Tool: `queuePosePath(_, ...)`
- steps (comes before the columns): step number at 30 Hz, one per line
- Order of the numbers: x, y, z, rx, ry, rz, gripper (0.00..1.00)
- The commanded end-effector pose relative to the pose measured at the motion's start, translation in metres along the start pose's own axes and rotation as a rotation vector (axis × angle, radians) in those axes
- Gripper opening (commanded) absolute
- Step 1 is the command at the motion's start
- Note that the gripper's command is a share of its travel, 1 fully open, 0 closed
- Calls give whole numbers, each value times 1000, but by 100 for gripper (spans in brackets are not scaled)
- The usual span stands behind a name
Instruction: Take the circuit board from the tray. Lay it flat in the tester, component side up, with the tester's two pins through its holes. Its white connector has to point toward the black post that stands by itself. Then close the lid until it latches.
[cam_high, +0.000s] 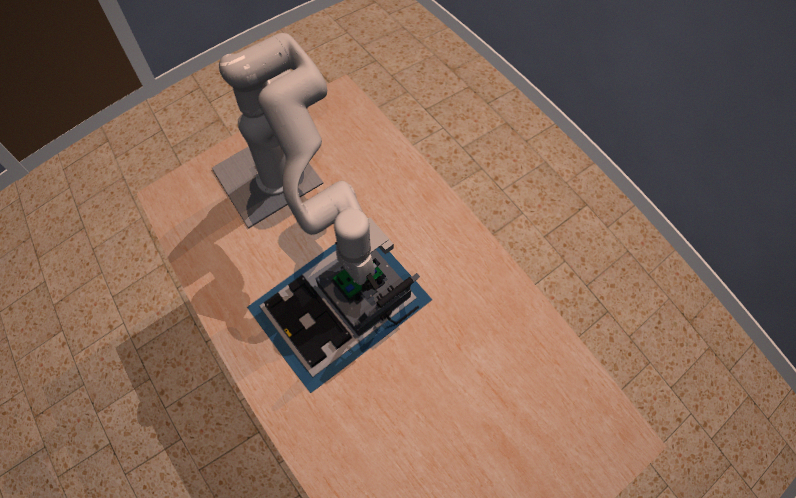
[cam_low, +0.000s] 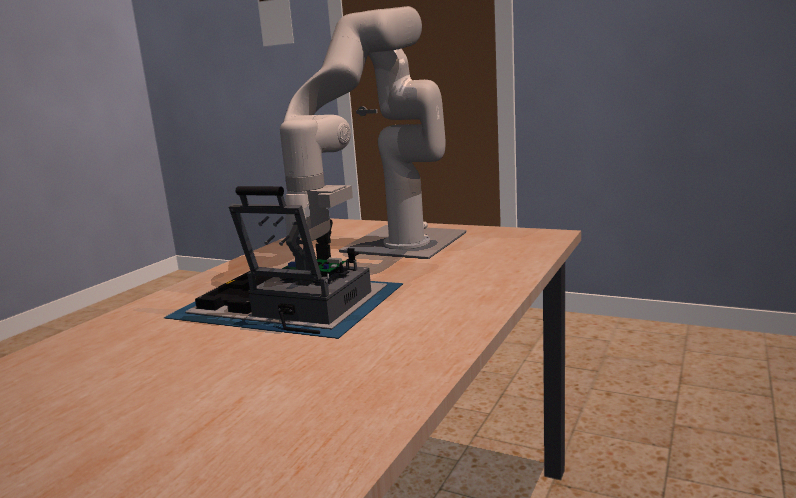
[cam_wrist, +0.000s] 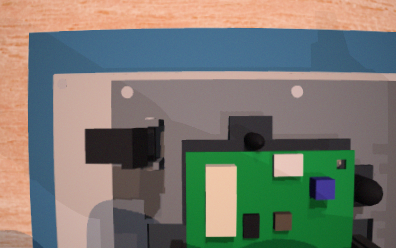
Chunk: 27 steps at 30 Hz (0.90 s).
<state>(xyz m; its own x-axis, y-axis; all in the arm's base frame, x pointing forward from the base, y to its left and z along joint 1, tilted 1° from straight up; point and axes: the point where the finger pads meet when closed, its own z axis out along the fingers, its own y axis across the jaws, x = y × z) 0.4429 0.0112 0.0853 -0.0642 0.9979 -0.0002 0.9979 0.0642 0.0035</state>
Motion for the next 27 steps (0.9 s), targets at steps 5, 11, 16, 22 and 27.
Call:
queuePosePath(5,0,1,-1,-4,0,0,79)
queuePosePath(11,0,1,0,-4,0,0,79)
queuePosePath(16,0,1,0,-4,0,0,79)
queuePosePath(22,0,1,1,-4,0,0,79)
queuePosePath(27,0,1,2,-4,0,0,79)
